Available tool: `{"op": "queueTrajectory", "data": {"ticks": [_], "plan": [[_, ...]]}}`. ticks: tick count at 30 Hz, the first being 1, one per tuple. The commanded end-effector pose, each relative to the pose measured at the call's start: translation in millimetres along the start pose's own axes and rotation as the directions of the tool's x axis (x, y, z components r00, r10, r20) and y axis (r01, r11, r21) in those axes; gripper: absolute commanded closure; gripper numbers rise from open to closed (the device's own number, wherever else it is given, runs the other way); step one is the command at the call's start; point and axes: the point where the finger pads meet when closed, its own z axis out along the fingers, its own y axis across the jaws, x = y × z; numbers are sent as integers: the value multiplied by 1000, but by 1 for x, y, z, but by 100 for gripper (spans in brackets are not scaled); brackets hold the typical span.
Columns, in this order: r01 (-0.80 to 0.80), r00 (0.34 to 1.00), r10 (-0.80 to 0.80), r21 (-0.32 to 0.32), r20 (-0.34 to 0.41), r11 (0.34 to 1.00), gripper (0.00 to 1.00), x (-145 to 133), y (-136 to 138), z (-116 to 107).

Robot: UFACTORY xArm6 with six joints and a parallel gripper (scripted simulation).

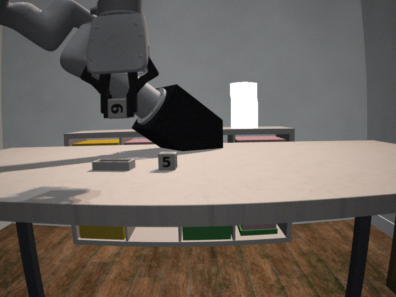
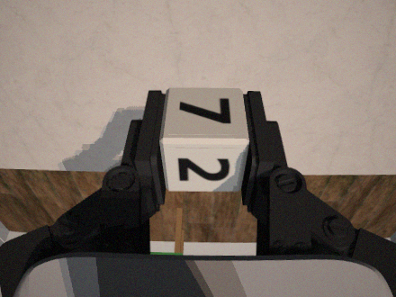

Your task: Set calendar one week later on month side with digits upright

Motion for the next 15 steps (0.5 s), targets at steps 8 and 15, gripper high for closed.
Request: {"op": "queueTrajectory", "data": {"ticks": [8,15], "plan": [[-1,1000,1,-2,2,1000,71,-1,0,9],[-1,1000,1,-2,2,1000,71,-1,0,28]]}}
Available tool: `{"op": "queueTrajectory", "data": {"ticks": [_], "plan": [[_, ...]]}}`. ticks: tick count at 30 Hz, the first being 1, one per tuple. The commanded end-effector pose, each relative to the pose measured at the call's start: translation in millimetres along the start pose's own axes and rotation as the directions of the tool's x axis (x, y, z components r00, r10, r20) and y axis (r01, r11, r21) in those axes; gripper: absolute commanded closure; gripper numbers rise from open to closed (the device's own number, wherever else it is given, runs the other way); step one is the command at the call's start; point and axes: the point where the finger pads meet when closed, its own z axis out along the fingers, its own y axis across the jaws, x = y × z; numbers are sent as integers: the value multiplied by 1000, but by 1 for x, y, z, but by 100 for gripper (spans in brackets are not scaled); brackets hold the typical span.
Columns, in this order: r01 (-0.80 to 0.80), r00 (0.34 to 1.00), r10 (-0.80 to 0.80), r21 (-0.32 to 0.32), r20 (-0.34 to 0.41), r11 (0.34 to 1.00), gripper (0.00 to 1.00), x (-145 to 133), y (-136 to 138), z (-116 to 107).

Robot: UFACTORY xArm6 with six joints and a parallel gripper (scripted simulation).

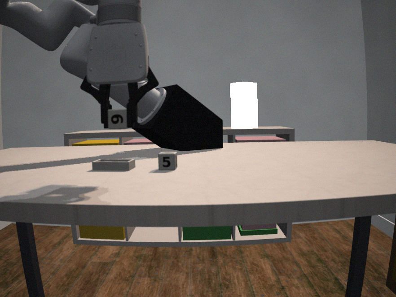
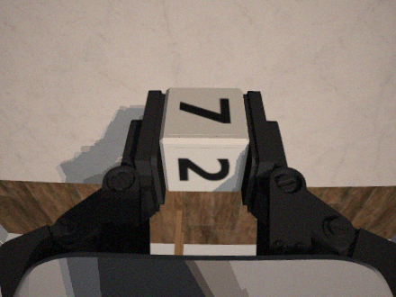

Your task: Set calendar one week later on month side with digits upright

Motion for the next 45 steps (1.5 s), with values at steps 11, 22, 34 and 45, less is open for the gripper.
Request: {"op": "queueTrajectory", "data": {"ticks": [11,22,34,45], "plan": [[-1,1000,1,-1,1,1000,71,-1,0,58],[-1,1000,1,-1,1,1000,71,-1,0,78],[-1,1000,1,-1,1,1000,71,-1,0,78],[-1,1000,1,-1,1,1000,71,-1,0,78]]}}
